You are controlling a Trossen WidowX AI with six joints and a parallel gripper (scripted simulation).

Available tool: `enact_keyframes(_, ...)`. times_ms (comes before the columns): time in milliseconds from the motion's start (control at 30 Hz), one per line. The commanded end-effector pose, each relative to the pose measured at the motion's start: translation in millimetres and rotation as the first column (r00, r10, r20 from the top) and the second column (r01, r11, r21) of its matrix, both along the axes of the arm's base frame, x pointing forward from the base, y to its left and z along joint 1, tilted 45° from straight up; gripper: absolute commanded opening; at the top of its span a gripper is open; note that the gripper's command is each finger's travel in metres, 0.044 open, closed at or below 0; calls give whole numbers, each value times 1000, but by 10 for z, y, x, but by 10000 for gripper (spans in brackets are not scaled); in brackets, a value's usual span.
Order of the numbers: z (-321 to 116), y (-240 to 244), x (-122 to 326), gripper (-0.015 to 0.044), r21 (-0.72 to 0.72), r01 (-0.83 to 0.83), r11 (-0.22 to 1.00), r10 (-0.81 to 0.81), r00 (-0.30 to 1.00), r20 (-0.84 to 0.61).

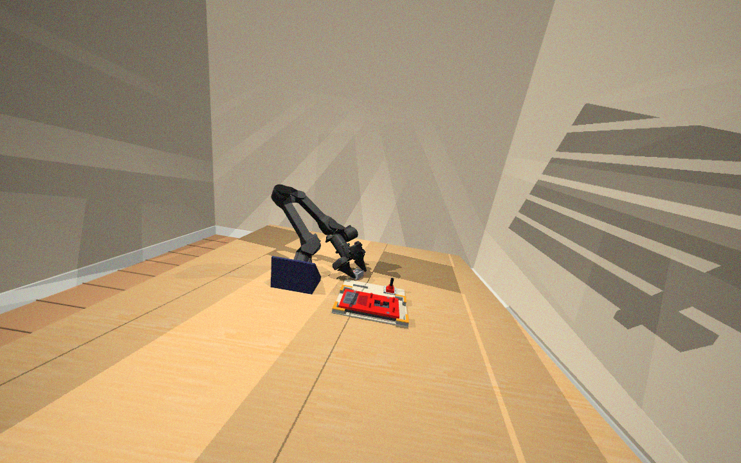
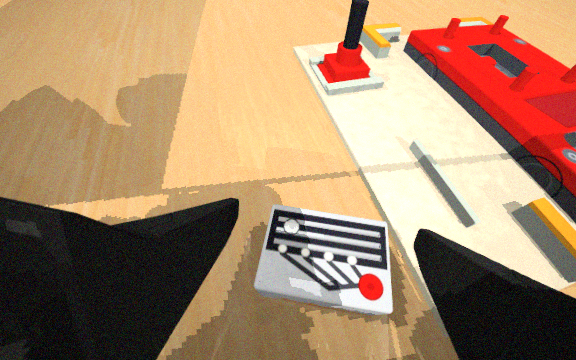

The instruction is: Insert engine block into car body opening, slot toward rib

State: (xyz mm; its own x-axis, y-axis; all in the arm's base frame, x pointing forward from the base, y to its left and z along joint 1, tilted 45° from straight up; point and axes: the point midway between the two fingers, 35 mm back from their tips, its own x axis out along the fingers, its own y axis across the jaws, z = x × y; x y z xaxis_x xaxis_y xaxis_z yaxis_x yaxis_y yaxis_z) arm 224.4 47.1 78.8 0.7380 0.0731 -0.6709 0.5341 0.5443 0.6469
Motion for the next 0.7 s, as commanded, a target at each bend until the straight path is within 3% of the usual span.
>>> enact_keyframes(0,7,-3,-5,440,2,-3,1000,3,1000,-3)
enact_keyframes(367,315,-76,-296,440,8,-15,1000,15,1000,-15)
enact_keyframes(667,313,-76,-273,440,7,-12,1000,12,1000,-9)
